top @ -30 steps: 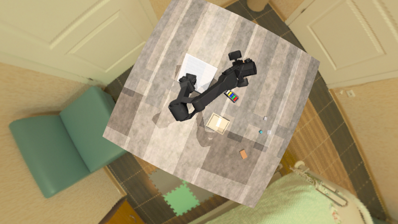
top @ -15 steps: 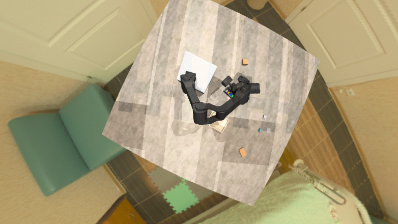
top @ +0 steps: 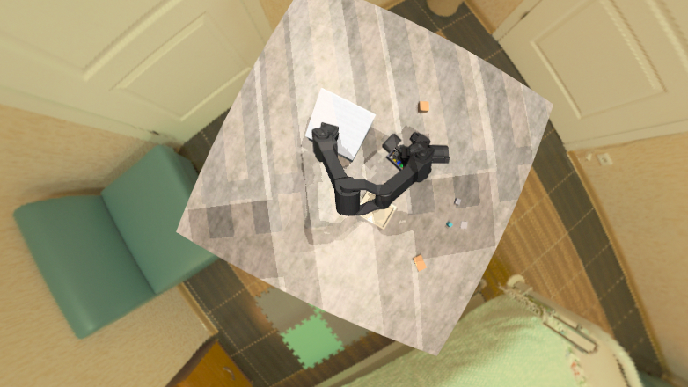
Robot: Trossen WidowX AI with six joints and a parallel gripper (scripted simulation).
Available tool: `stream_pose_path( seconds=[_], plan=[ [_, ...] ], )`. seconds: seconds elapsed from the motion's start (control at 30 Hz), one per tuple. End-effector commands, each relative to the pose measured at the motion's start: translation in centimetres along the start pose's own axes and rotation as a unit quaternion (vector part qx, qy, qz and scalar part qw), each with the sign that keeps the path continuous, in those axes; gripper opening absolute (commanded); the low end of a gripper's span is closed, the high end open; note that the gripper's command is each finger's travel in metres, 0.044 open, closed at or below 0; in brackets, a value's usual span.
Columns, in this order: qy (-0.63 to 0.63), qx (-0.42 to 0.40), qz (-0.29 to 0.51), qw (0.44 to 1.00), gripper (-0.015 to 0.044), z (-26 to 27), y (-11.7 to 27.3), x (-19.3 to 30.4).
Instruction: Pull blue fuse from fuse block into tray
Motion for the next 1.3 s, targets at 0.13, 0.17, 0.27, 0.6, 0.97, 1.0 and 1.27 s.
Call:
stream_pose_path(
  seconds=[0.13,0.17,0.27,0.6,0.97,1.0,1.27],
  plan=[
    [0.002,-0.001,0.002,1.0,0.0061,0.0,-0.9,0.0],
    [0.002,-0.001,0.002,1.0,0.0061,0.0,-1.0,0.0],
    [0.002,-0.001,0.002,1.0,0.0061,0.0,-1.3,0.0],
    [0.002,-0.001,0.003,1.0,0.0061,0.0,-2.3,0.0],
    [0.002,-0.001,0.003,1.0,0.0061,0.0,-2.7,-0.1],
    [0.002,-0.001,0.003,1.0,0.0061,0.0,-2.8,-0.1],
    [0.002,-0.001,0.003,1.0,0.0061,0.0,-3.5,-0.1]
  ],
)
Point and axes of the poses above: the point midway between the two fingers, 35 mm back from their tips, its own y axis back along the fingers, its own z axis across the jaws, x = y × z, the point moved 4 cm from there along y, back along the fingers, and after that the axes turned 9 degrees about y, right-handed, at the moved point
